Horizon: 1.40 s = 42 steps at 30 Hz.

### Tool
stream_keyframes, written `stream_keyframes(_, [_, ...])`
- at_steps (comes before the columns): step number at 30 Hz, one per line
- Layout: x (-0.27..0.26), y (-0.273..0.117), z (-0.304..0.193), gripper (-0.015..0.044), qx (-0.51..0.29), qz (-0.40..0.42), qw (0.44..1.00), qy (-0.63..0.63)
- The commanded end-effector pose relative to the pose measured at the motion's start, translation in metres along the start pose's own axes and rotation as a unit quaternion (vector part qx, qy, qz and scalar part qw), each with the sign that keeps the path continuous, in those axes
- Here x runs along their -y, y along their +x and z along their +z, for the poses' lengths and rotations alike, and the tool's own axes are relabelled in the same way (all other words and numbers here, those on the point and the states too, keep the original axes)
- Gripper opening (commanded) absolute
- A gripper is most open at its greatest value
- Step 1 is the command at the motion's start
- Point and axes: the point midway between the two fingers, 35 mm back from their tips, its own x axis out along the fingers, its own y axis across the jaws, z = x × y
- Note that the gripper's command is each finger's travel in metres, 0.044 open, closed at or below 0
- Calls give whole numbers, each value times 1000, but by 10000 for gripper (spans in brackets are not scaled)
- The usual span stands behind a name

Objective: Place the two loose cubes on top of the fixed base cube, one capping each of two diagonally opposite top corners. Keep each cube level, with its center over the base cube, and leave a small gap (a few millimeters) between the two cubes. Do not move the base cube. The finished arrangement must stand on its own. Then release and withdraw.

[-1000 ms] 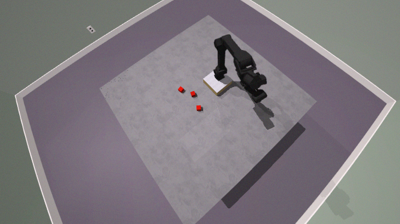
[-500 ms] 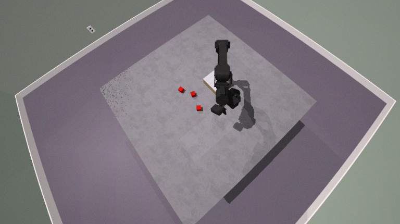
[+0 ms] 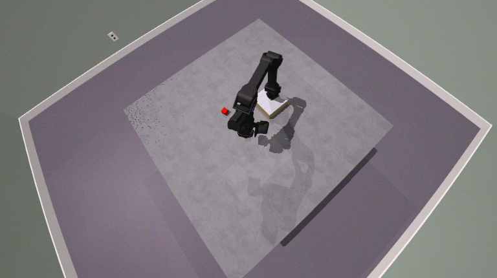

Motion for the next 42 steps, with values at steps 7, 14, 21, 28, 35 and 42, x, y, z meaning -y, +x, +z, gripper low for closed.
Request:
stream_keyframes(7, [93,12,-45,265,-36,-64,945,317])
stream_keyframes(14, [152,12,-93,265,-45,-111,838,533])
stream_keyframes(21, [198,9,-151,265,-46,-153,680,716])
stream_keyframes(28, [225,4,-203,265,-42,-181,528,829])
stream_keyframes(35, [229,25,-209,265,-42,-181,528,829])
stream_keyframes(42, [232,62,-224,265,-42,-181,528,829])
